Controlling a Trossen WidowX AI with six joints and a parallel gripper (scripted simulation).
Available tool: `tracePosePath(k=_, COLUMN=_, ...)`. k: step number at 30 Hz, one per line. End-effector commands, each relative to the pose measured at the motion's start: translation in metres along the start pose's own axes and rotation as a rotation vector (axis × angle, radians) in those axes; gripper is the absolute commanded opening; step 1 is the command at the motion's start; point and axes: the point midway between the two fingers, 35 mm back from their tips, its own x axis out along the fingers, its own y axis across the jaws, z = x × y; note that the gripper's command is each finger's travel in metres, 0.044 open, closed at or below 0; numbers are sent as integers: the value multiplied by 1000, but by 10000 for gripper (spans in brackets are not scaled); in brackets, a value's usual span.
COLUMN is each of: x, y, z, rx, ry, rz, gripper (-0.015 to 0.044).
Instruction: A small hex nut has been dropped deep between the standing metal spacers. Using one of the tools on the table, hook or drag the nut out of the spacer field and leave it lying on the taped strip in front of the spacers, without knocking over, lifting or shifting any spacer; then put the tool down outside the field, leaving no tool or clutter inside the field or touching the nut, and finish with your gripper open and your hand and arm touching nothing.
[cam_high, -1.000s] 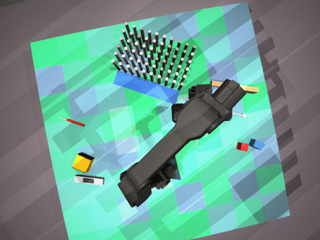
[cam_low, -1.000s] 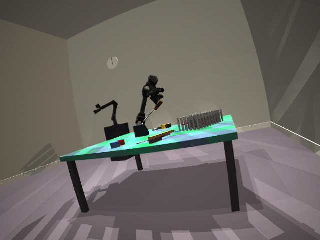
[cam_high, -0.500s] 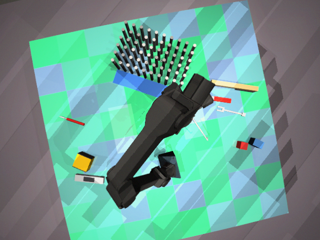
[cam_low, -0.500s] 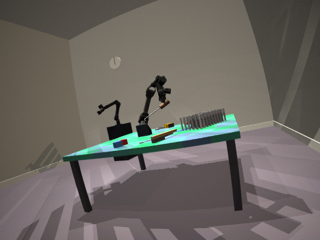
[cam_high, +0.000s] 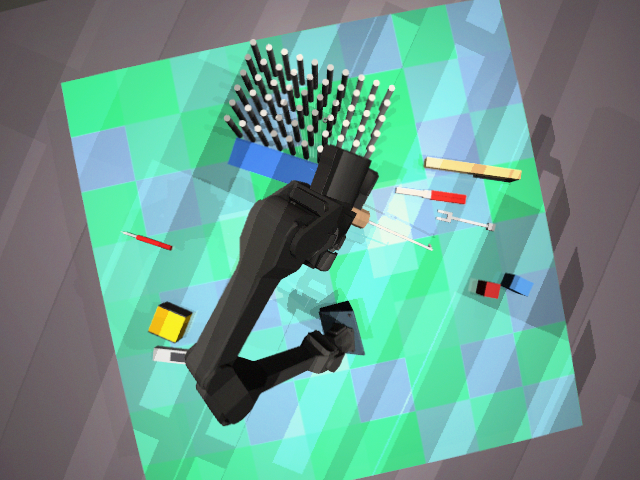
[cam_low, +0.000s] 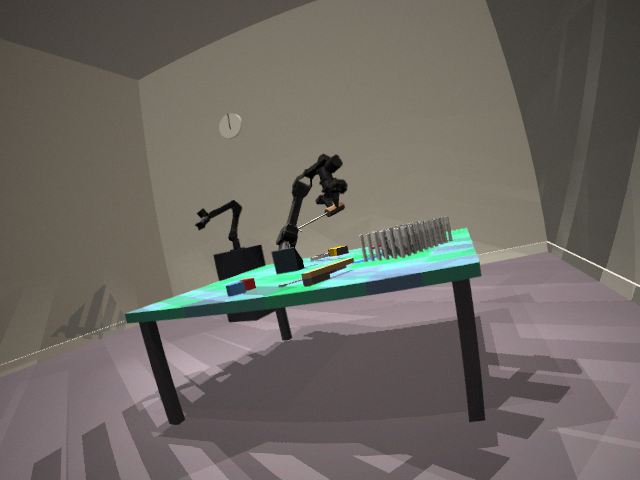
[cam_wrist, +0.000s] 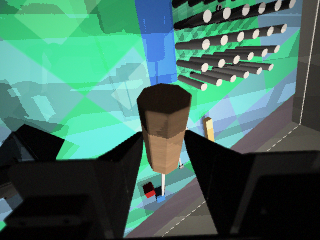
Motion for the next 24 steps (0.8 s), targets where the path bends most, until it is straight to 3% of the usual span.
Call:
tracePosePath(k=1, x=0, y=9, z=10, rx=-149, ry=18, rz=-6, gripper=0)
tracePosePath(k=24, x=-8, y=60, z=64, rx=-945, ry=75, rz=-34, gripper=0)
